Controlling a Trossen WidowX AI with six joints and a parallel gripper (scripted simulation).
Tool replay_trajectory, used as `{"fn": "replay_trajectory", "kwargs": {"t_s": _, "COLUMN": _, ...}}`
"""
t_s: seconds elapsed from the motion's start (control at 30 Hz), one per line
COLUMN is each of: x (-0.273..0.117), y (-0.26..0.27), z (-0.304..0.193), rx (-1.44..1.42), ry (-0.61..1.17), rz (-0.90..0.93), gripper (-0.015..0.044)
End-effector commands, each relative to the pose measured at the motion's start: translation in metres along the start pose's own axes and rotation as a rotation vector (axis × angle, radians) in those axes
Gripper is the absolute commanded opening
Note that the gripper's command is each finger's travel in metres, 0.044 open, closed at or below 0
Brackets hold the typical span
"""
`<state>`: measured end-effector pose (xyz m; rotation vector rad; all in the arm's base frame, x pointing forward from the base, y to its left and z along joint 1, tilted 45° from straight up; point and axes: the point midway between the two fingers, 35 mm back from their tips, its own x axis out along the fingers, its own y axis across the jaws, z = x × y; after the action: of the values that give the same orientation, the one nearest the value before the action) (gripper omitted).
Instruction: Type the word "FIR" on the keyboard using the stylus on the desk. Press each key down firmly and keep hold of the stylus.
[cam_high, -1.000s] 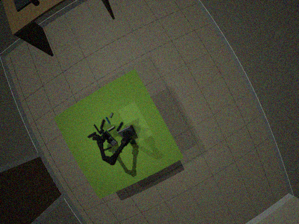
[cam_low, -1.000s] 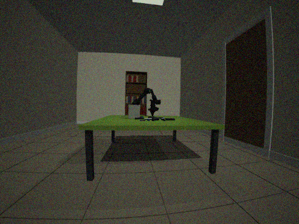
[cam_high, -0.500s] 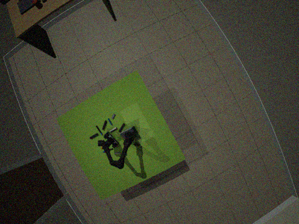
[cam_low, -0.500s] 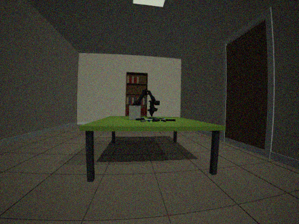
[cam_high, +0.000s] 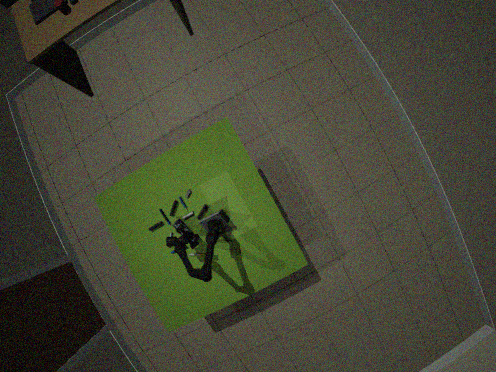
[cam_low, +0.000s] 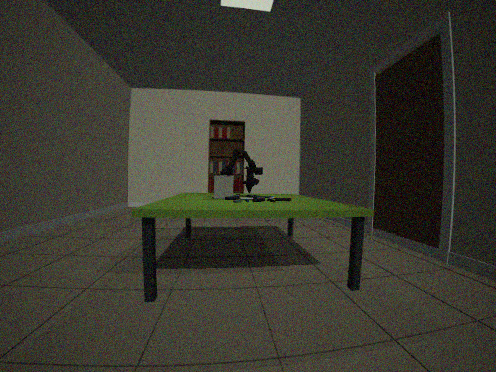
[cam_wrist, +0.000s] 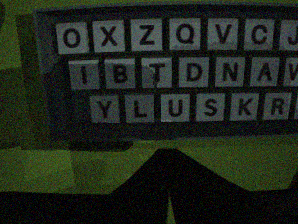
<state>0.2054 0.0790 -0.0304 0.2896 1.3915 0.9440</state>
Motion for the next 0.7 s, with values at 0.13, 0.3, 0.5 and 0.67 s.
{"fn": "replay_trajectory", "kwargs": {"t_s": 0.13, "x": -0.056, "y": -0.001, "z": 0.002, "rx": -0.009, "ry": -0.013, "rz": -0.012, "gripper": 0.0000}}
{"fn": "replay_trajectory", "kwargs": {"t_s": 0.3, "x": -0.050, "y": -0.003, "z": 0.004, "rx": -0.002, "ry": -0.024, "rz": -0.012, "gripper": 0.0000}}
{"fn": "replay_trajectory", "kwargs": {"t_s": 0.5, "x": -0.050, "y": -0.005, "z": 0.003, "rx": 0.010, "ry": -0.021, "rz": -0.017, "gripper": 0.0079}}
{"fn": "replay_trajectory", "kwargs": {"t_s": 0.67, "x": -0.044, "y": -0.078, "z": -0.012, "rx": 0.472, "ry": -0.052, "rz": -0.159, "gripper": 0.0150}}
